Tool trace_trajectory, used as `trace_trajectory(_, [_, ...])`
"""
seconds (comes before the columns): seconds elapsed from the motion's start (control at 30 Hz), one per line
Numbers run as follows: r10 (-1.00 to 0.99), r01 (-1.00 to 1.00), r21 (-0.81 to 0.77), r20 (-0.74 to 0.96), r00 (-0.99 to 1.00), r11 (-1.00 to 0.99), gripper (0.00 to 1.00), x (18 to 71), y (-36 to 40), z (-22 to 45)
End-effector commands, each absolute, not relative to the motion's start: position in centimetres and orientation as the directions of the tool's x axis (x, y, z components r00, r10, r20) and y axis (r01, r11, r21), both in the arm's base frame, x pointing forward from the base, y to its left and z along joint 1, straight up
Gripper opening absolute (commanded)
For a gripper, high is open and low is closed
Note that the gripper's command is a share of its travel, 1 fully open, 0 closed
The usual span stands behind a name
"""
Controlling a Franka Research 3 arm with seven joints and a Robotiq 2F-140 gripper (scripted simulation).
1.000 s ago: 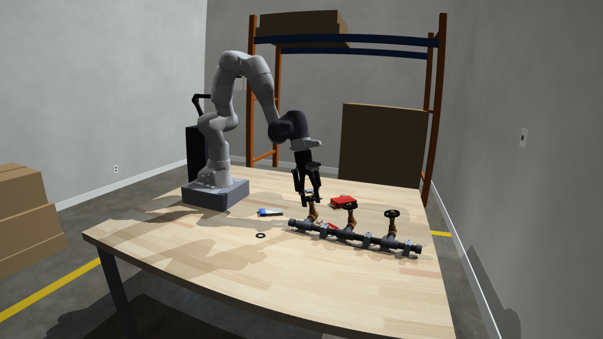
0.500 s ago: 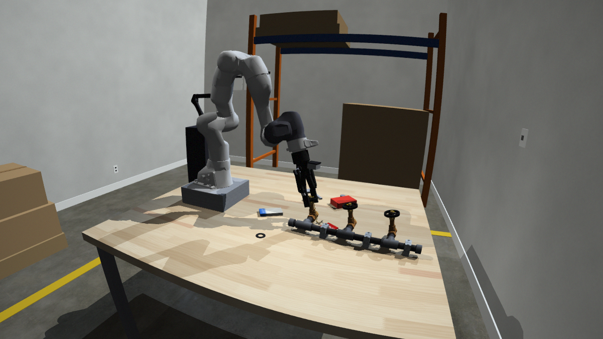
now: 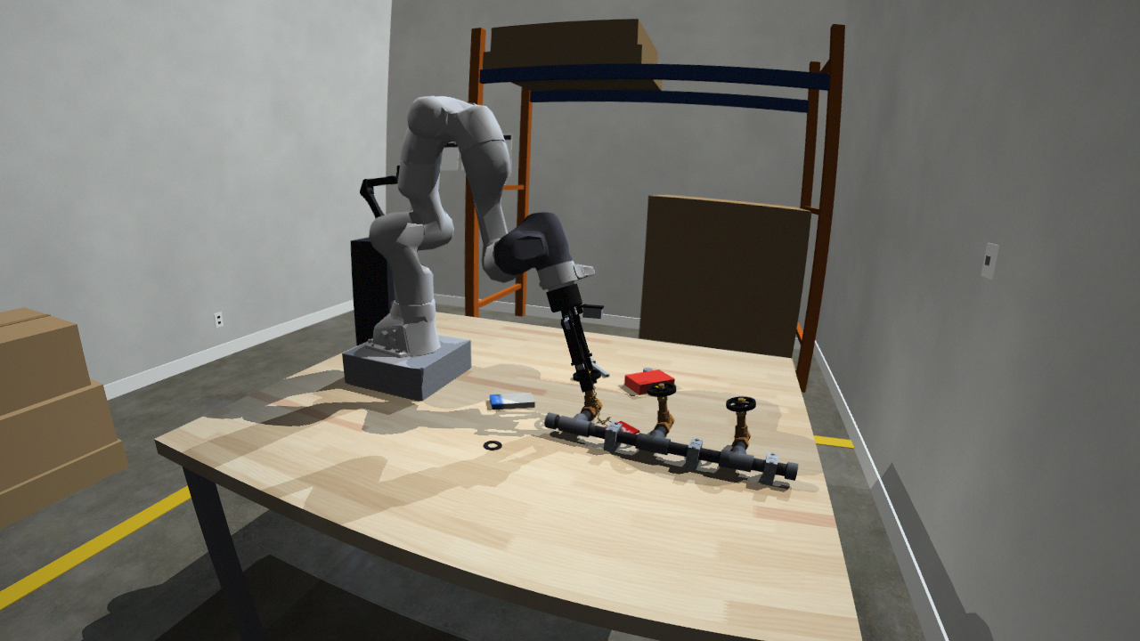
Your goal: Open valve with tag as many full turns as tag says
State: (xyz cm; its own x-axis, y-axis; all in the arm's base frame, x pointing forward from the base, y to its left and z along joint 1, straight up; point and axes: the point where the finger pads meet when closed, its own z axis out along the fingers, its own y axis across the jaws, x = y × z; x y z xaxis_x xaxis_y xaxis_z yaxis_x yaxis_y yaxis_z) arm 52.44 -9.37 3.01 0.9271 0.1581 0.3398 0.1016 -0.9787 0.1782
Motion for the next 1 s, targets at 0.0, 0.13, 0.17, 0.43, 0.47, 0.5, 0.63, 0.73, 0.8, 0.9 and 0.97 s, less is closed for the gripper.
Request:
trace_trajectory(0.0, [0.396, 0.363, 0.171, 0.228, 0.890, -0.916, 0.10, 52.50, -9.37, 3.08])
trace_trajectory(0.13, [0.469, 0.439, 0.175, 0.204, 0.859, -0.881, 0.10, 52.50, -9.37, 3.08])
trace_trajectory(0.17, [0.485, 0.456, 0.174, 0.198, 0.852, -0.873, 0.10, 52.50, -9.37, 3.08])
trace_trajectory(0.43, [0.573, 0.552, 0.159, 0.152, 0.806, -0.819, 0.10, 52.50, -9.37, 3.08])
trace_trajectory(0.47, [0.580, 0.560, 0.156, 0.147, 0.801, -0.814, 0.10, 52.50, -9.37, 3.08])
trace_trajectory(0.5, [0.586, 0.568, 0.152, 0.142, 0.798, -0.809, 0.10, 52.50, -9.37, 3.08])
trace_trajectory(0.63, [0.605, 0.590, 0.139, 0.126, 0.786, -0.795, 0.10, 52.50, -9.37, 3.08])
trace_trajectory(0.73, [0.611, 0.597, 0.133, 0.121, 0.782, -0.791, 0.10, 52.50, -9.37, 3.08])
trace_trajectory(0.8, [0.611, 0.597, 0.133, 0.121, 0.782, -0.791, 0.10, 52.50, -9.37, 3.08])
trace_trajectory(0.9, [0.611, 0.597, 0.133, 0.121, 0.782, -0.791, 0.10, 52.50, -9.37, 3.08])
trace_trajectory(0.97, [0.611, 0.597, 0.133, 0.121, 0.782, -0.791, 0.10, 52.50, -9.37, 3.08])
